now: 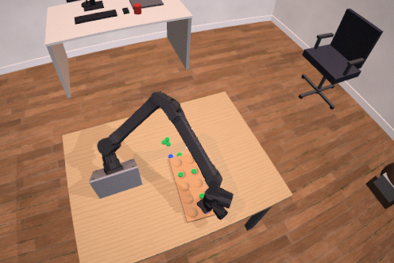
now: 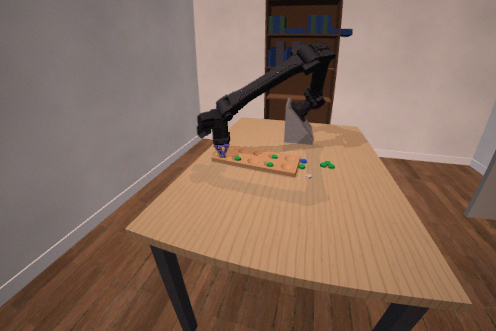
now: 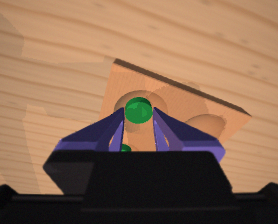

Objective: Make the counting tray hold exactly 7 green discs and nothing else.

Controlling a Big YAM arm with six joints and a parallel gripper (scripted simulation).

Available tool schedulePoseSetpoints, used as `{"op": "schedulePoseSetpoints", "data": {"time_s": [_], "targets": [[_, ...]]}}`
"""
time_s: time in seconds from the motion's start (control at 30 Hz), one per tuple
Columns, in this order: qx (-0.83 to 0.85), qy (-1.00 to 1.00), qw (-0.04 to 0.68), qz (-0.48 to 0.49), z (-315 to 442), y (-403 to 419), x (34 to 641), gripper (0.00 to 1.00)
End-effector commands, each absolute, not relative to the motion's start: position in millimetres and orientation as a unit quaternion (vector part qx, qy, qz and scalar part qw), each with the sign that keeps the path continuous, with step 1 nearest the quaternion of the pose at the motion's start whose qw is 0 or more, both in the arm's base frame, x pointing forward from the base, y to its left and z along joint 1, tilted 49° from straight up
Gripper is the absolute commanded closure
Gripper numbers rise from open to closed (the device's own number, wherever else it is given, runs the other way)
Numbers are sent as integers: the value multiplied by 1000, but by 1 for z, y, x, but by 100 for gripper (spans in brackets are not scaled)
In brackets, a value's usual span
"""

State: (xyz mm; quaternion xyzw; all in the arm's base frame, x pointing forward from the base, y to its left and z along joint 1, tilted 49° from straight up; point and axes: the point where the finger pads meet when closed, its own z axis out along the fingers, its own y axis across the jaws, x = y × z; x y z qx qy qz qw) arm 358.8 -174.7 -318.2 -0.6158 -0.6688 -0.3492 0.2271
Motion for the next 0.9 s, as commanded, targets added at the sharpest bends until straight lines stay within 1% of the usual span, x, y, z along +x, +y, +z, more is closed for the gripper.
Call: {"op": "schedulePoseSetpoints", "data": {"time_s": [0.0,0.43,0.47,0.53,0.6,0.87], "targets": [[-616,-669,227,-348,-324,-173,360,68],[-616,-669,227,-348,-324,-173,360,68],[-621,-664,221,-353,-319,-189,357,68],[-619,-675,194,-351,-297,-219,375,68],[-619,-676,192,-349,-277,-241,370,68],[-620,-677,191,-347,-252,-269,360,68]]}}
